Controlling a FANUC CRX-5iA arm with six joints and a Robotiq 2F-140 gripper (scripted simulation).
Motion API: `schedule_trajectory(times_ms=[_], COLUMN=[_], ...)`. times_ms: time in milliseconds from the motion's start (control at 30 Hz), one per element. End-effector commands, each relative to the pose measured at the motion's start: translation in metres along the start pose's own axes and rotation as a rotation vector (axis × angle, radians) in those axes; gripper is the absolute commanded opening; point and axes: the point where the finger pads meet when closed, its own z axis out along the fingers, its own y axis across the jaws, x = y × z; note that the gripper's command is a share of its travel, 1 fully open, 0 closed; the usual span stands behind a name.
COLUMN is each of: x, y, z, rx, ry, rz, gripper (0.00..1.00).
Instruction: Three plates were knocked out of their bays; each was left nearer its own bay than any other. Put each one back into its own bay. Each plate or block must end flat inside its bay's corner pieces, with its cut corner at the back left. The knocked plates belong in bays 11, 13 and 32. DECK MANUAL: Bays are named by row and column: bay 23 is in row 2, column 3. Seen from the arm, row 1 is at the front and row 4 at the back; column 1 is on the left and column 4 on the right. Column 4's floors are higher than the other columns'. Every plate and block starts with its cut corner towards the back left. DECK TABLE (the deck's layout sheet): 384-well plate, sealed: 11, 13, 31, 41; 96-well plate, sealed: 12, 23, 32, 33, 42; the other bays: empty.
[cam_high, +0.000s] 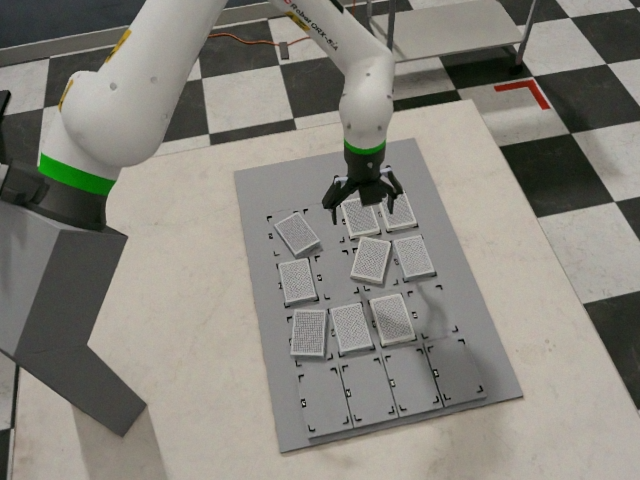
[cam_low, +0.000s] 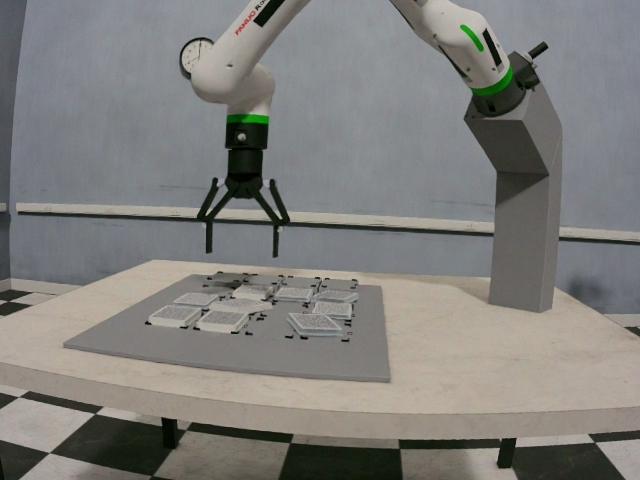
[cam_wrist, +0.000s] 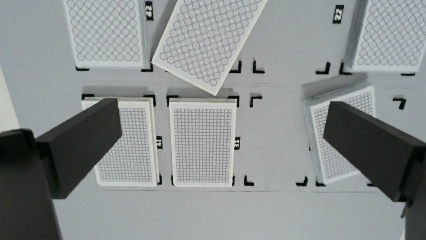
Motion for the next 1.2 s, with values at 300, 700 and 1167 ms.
schedule_trajectory(times_ms=[300,700,1167], x=[-0.040,-0.040,-0.040], y=[-0.014,-0.014,-0.014], z=[-0.001,-0.001,-0.001], rx=[0.000,0.000,0.000], ry=[0.003,0.003,0.003], rz=[0.000,0.000,0.000], gripper=[1.00,1.00,1.00])
